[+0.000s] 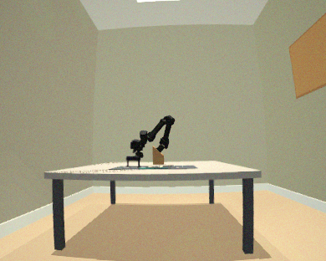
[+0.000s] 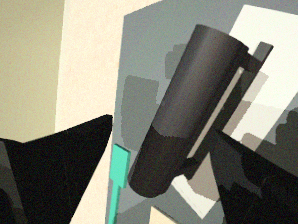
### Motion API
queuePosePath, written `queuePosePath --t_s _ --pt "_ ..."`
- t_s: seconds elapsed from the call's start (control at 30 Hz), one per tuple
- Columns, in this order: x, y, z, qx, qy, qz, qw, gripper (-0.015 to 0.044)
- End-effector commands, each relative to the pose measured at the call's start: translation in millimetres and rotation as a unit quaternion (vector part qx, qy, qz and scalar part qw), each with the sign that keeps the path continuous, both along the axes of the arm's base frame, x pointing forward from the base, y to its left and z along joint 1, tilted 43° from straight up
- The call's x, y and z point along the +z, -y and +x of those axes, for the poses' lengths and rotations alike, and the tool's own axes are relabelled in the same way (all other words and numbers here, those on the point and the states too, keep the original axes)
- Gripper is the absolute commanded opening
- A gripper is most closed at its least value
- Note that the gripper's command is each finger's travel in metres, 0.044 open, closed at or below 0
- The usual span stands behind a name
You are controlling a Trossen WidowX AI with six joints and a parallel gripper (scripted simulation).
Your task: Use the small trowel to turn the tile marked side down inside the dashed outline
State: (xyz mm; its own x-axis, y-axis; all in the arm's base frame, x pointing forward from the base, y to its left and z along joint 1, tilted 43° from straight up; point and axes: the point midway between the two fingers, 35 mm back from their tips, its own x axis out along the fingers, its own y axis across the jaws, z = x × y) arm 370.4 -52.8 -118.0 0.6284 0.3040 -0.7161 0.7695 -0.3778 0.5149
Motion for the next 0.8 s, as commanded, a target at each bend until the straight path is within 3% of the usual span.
queuePosePath --t_s 0.0,0.17,0.77 --pt "5.0 -10.6 -7.0 -0.055 -0.006 0.054 0.997 0.03" --pt "8.7 -19.1 -13.0 -0.097 -0.013 0.097 0.99 0.03" --pt "-2.9 -24.0 0.7 -0.097 -0.013 0.097 0.99 0.03"
